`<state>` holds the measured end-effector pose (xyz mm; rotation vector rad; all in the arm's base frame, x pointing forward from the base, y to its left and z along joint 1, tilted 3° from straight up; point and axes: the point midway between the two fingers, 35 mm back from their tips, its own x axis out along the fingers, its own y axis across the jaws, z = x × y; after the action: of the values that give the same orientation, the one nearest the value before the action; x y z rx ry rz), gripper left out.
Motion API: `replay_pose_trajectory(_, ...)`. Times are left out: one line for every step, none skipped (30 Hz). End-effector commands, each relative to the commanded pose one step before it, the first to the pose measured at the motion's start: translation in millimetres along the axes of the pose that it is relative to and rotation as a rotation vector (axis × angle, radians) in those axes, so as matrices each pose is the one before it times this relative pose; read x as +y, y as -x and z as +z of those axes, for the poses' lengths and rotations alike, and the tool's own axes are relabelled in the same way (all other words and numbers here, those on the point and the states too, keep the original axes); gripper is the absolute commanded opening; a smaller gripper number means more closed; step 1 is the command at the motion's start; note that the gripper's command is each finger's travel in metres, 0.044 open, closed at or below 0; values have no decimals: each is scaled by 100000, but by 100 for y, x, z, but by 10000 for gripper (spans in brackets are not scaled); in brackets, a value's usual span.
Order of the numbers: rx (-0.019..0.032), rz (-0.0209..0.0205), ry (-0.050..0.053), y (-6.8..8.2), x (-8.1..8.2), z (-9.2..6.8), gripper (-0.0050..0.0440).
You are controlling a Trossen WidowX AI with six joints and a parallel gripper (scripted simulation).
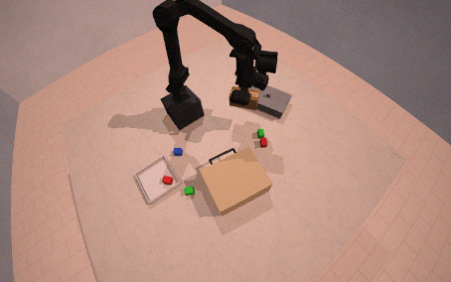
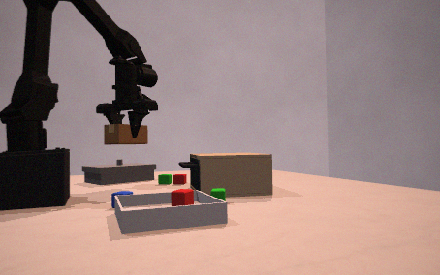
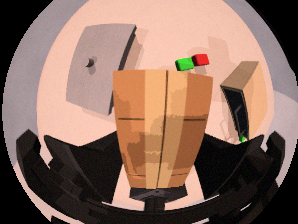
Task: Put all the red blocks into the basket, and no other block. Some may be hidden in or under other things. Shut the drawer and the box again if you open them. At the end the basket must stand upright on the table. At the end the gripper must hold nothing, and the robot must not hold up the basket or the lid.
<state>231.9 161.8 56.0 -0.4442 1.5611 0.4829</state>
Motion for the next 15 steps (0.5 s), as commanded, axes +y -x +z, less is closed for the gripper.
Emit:
replay_pose_trajectory(279,297,3440,-1276,147,-420,0)
replay_pose_trajectory(0,0,0,-667,0,0,0)
replay_pose_trajectory(0,0,0,-667,0,0,0)
replay_pose_trajectory(0,0,0,-667,0,0,0)
replay_pose_trajectory(0,0,0,0,0,0,0)
replay_pose_trajectory(0,0,0,0,0,0,0)
replay_pose_trajectory(0,0,0,-667,0,0,0)
replay_pose_trajectory(0,0,0,-667,0,0,0)
replay_pose_trajectory(0,0,0,-667,0,0,0)
replay_pose_trajectory(0,0,0,-667,0,0,0)
replay_pose_trajectory(0,0,0,-667,0,0,0)
replay_pose_trajectory(0,0,0,-667,0,0,0)
replay_pose_trajectory(0,0,0,-507,0,0,0)
replay_pose_trajectory(0,0,0,0,0,0,0)
replay_pose_trajectory(0,0,0,0,0,0,0)
